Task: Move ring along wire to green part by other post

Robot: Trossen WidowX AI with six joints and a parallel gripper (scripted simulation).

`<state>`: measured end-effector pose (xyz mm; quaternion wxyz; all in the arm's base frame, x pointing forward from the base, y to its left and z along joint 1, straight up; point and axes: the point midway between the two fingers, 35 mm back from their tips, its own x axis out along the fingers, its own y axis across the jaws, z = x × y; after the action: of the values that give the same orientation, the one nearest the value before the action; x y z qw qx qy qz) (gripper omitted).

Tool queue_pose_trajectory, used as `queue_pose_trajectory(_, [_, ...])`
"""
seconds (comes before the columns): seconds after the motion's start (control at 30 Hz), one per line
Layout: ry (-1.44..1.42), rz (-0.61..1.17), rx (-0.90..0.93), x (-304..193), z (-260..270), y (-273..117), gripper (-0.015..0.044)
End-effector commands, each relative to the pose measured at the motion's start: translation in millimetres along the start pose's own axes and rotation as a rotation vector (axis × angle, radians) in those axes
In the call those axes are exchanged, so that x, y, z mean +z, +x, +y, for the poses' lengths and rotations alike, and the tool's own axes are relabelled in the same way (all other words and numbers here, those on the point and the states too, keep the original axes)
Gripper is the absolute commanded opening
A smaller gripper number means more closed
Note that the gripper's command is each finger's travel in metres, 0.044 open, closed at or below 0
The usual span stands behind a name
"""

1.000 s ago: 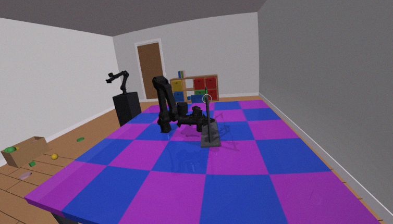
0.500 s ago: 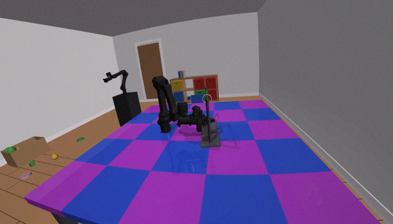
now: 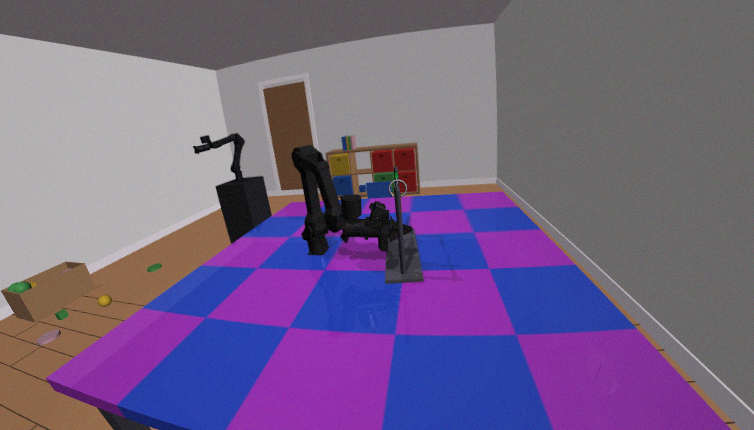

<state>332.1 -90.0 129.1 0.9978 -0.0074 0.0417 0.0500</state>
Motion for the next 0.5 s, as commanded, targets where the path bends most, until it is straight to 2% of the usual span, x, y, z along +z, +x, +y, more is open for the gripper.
queue_pose_trajectory(0.0, [-0.001, -0.008, -0.003, 2, 5, -2, -0.015])
queue_pose_trajectory(0.47, [0.005, -0.009, -0.007, 2, 20, -2, -0.015])
